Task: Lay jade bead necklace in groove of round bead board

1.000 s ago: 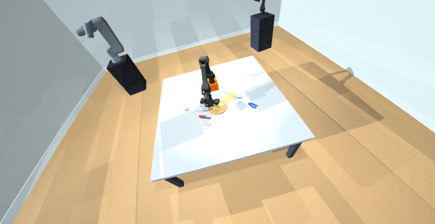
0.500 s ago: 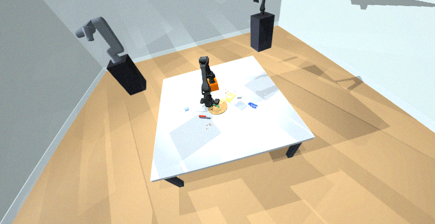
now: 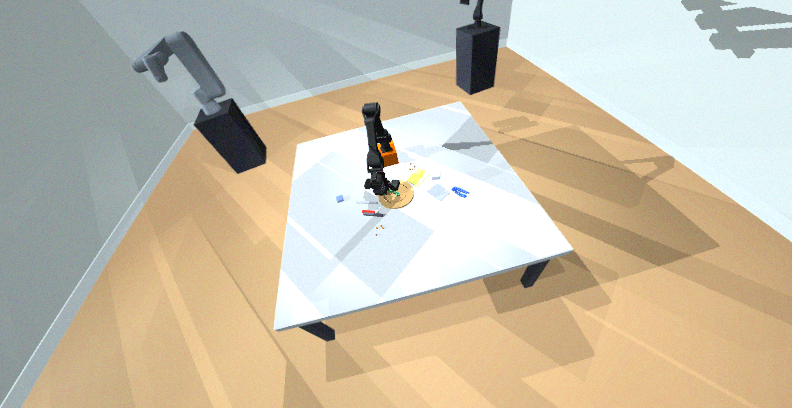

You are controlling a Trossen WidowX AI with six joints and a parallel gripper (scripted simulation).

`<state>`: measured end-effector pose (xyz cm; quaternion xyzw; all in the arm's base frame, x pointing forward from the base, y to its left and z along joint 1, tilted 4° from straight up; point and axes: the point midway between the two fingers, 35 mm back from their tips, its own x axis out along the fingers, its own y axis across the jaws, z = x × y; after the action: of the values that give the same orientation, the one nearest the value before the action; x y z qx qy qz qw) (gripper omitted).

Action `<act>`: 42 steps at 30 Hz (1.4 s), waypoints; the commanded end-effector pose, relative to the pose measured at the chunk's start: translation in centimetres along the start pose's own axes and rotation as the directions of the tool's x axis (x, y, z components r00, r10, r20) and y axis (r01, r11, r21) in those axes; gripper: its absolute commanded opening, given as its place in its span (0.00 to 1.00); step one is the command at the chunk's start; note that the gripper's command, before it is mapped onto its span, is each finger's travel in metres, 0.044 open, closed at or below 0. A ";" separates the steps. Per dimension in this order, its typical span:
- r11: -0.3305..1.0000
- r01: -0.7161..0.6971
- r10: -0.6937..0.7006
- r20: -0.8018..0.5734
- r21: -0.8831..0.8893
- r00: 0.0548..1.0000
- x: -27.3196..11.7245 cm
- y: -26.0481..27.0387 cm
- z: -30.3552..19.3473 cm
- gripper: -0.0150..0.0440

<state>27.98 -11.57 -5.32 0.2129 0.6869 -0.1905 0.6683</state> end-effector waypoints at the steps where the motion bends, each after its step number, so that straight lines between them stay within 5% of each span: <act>1: 1.000 0.000 0.000 0.000 0.000 1.000 0.0 0.0 0.0 0.25; 40: 1.000 0.005 -0.005 -0.006 -0.004 1.000 0.2 -0.5 0.1 0.25; 42: 1.000 -0.001 0.001 0.003 0.001 1.000 -0.1 -0.4 0.3 0.34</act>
<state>28.04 -12.06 -5.25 0.2132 0.6858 -0.1909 0.6691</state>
